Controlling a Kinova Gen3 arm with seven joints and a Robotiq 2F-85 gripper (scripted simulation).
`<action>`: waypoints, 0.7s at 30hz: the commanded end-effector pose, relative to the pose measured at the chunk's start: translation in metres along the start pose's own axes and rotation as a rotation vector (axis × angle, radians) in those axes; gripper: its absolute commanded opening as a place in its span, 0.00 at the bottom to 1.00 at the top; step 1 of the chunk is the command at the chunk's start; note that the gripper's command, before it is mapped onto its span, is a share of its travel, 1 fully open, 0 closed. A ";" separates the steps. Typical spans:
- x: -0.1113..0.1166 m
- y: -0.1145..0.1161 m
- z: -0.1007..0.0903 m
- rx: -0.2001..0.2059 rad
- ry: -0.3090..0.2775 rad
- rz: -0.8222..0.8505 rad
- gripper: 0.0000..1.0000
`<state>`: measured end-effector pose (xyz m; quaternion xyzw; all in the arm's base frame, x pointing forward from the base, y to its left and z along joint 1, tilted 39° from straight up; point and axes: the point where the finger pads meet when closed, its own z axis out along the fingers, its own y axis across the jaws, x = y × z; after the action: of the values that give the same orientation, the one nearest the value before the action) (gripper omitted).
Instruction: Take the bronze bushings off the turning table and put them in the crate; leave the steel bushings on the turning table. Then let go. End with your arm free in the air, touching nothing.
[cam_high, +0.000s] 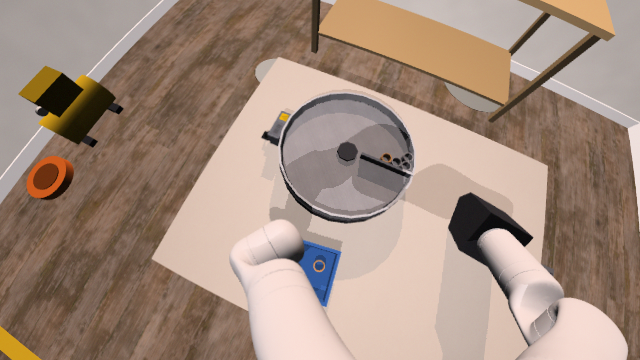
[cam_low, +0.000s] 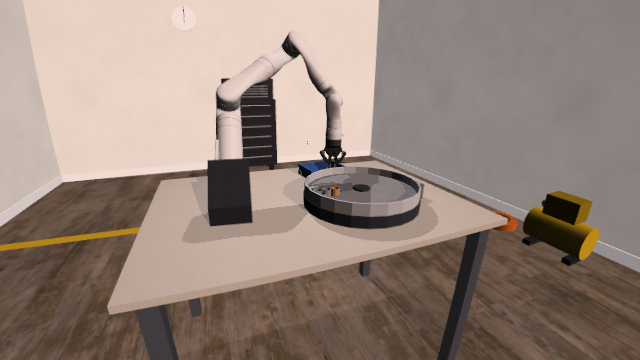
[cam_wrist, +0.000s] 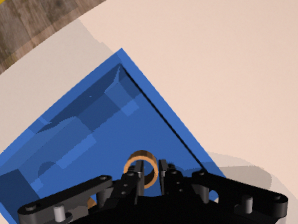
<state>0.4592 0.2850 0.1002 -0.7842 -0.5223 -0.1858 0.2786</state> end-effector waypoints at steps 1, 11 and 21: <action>0.001 0.002 -0.003 -0.005 0.002 0.000 0.16; 0.001 0.002 -0.003 -0.005 0.002 0.000 0.16; 0.001 0.002 -0.008 -0.005 0.002 0.000 0.16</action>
<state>0.4601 0.2805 0.1054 -0.7844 -0.5221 -0.1865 0.2781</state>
